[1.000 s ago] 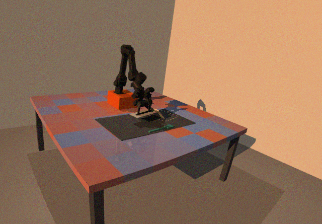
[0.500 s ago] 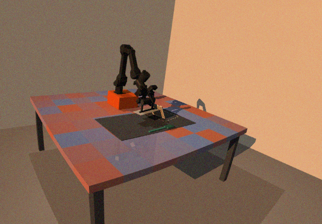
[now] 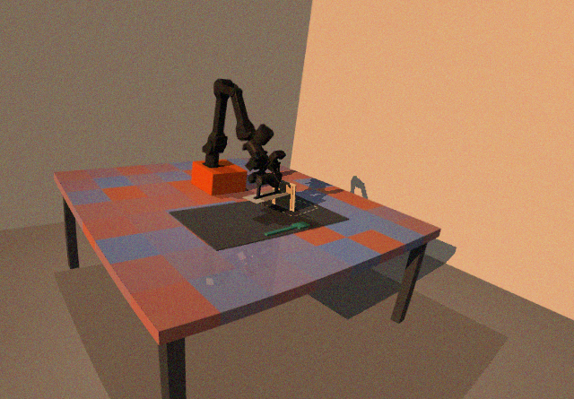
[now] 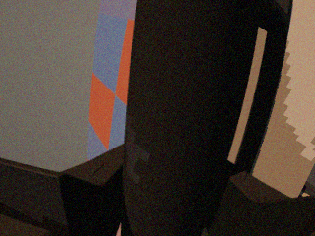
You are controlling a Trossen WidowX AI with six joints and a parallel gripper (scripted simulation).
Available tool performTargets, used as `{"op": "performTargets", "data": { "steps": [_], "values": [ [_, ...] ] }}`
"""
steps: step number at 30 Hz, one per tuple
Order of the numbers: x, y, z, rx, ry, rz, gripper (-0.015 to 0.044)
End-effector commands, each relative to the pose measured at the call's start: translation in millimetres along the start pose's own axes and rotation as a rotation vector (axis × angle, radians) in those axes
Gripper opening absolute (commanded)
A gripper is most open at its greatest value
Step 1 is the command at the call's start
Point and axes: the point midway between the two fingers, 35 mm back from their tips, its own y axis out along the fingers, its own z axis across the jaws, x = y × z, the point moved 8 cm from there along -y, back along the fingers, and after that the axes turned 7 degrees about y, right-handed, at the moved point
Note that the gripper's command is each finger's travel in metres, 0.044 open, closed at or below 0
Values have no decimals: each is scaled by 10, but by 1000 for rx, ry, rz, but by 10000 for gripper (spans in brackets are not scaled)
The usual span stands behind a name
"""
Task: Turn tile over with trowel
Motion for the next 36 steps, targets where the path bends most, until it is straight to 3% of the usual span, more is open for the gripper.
{"op": "performTargets", "data": {
  "steps": [1,36],
  "values": [
    [-73,6,-2,11,1,-3,0],
    [-450,201,-279,10,5,0,0]
  ]
}}
